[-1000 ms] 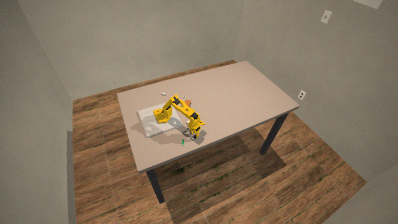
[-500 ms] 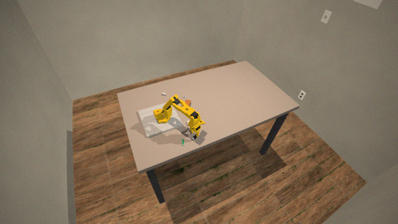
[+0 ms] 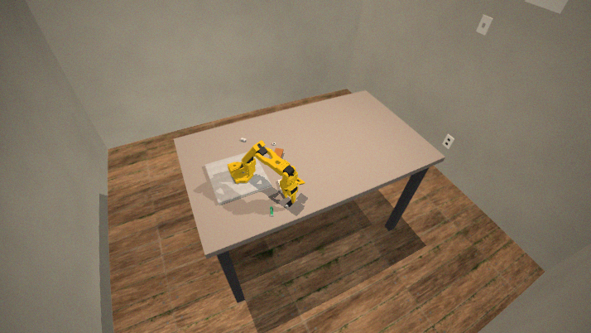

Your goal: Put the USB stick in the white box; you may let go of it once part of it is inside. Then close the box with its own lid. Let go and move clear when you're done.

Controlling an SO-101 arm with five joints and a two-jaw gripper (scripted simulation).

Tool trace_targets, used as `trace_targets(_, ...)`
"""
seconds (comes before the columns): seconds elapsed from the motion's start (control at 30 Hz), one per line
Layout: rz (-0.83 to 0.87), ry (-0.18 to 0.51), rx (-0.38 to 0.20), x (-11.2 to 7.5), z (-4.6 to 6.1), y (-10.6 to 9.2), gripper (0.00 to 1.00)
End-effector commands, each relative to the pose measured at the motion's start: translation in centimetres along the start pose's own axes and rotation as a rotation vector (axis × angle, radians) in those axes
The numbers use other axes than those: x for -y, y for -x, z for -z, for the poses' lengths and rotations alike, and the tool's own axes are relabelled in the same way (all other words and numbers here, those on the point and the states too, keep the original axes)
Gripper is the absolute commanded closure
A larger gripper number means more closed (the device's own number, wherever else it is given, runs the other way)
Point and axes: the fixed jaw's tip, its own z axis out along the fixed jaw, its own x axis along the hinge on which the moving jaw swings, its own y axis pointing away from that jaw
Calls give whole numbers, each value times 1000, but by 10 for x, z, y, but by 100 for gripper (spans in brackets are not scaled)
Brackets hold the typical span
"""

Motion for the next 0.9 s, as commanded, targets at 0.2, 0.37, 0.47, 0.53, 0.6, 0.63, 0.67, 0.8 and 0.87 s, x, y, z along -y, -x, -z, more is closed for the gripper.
trace_targets(0.2, -13, -7, 2, 1, -1, -1, 80)
trace_targets(0.37, -13, -7, 2, 1, -3, -1, 80)
trace_targets(0.47, -13, -7, 2, 1, -5, -1, 80)
trace_targets(0.53, -13, -7, 2, 1, -6, -1, 80)
trace_targets(0.6, -13, -7, 2, 1, -7, -1, 80)
trace_targets(0.63, -13, -7, 2, 1, -7, -1, 80)
trace_targets(0.67, -13, -7, 2, 1, -8, -1, 80)
trace_targets(0.8, -13, -7, 2, 1, -9, -1, 80)
trace_targets(0.87, -13, -7, 2, 1, -10, -1, 80)
